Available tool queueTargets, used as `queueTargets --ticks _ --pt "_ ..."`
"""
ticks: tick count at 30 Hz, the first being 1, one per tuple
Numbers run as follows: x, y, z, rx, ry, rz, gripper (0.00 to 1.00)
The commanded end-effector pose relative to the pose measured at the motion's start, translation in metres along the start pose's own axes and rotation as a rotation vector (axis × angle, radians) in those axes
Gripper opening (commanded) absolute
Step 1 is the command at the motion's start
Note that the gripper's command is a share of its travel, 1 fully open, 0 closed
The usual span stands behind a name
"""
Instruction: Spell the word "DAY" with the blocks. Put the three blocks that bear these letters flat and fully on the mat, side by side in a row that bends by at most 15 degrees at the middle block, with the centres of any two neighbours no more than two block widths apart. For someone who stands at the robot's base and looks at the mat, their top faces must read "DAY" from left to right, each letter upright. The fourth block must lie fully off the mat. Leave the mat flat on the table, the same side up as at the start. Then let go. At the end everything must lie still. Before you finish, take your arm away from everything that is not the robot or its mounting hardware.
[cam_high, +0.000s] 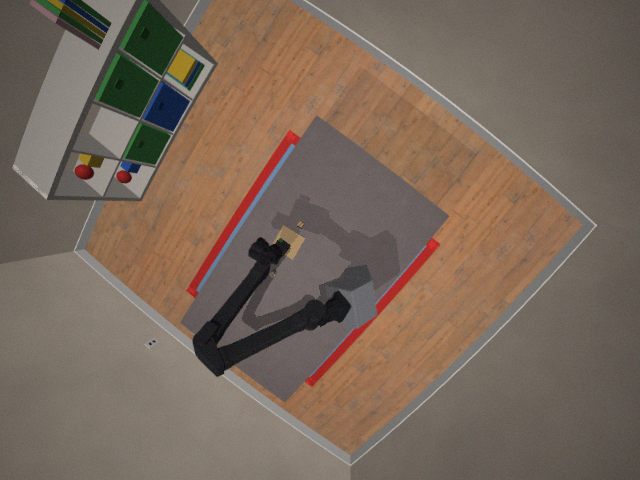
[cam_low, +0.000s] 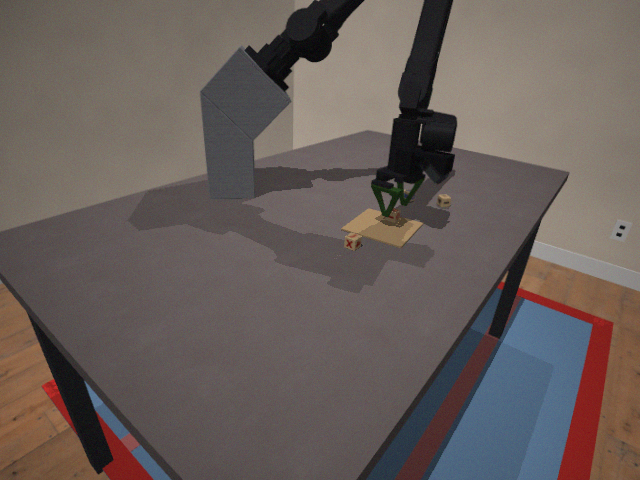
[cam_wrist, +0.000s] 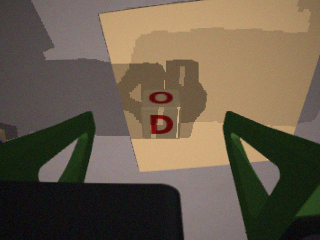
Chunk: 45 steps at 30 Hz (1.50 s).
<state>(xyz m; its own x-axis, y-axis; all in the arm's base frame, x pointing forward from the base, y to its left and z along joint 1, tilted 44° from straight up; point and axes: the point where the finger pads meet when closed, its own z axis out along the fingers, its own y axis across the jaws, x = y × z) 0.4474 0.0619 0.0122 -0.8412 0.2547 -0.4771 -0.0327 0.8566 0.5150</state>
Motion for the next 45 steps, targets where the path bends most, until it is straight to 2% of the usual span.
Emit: queueTargets --ticks 1,16,32,40,45 --pt "-0.005 -0.003 -0.014 0.006 -0.017 -0.009 0.9" --pt "-0.005 -0.003 -0.03 0.006 -0.018 -0.01 0.9" --pt "-0.005 -0.003 -0.032 0.006 -0.017 -0.012 0.9" --pt "-0.005 -0.003 -0.038 0.006 -0.017 -0.01 0.9" --pt "-0.004 -0.003 -0.05 0.006 -0.018 -0.01 0.9"
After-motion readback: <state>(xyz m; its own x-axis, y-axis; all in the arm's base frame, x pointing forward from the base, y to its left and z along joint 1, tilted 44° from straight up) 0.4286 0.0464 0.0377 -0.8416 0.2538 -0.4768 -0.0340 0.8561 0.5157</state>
